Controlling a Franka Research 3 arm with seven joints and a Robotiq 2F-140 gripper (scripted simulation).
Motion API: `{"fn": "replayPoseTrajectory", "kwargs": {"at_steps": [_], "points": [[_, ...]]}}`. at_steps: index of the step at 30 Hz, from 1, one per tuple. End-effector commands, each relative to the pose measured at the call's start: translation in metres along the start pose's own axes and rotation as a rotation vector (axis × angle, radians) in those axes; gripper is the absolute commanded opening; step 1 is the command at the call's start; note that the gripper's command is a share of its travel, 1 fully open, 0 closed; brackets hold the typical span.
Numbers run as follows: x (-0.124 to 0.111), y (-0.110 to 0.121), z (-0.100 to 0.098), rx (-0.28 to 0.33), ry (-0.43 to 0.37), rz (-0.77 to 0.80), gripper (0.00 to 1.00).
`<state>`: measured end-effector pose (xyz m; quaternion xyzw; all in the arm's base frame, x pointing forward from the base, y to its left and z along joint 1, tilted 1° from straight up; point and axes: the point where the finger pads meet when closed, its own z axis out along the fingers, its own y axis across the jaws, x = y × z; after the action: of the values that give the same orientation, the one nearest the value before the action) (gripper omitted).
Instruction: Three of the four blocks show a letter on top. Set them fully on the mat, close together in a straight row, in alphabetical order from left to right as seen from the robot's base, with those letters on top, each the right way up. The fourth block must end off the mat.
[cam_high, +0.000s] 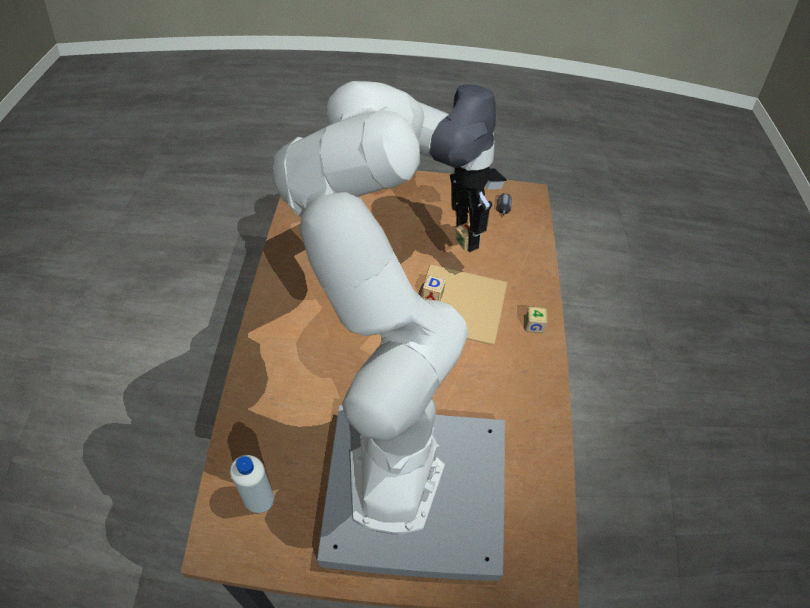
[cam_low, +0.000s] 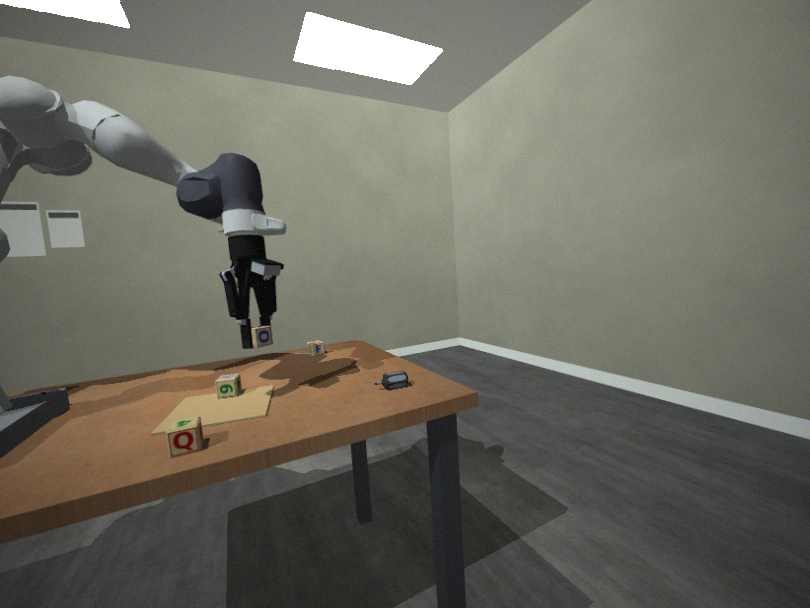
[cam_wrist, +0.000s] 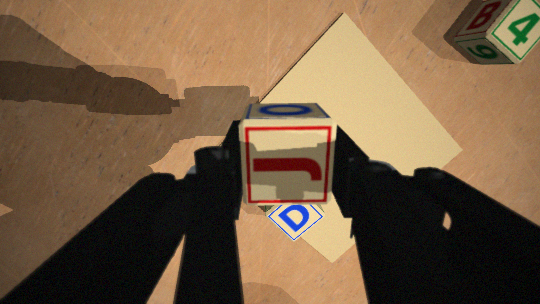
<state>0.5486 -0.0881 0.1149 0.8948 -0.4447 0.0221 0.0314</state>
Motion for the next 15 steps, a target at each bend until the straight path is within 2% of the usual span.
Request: {"fn": "replayPoseTrajectory", "kwargs": {"at_steps": [1, 15], "points": [[-0.003, 0.002, 0.001, 0.006, 0.002, 0.123, 0.33], [-0.014, 0.025, 0.004, 0.014, -0.014, 0.365, 0.33]]}}
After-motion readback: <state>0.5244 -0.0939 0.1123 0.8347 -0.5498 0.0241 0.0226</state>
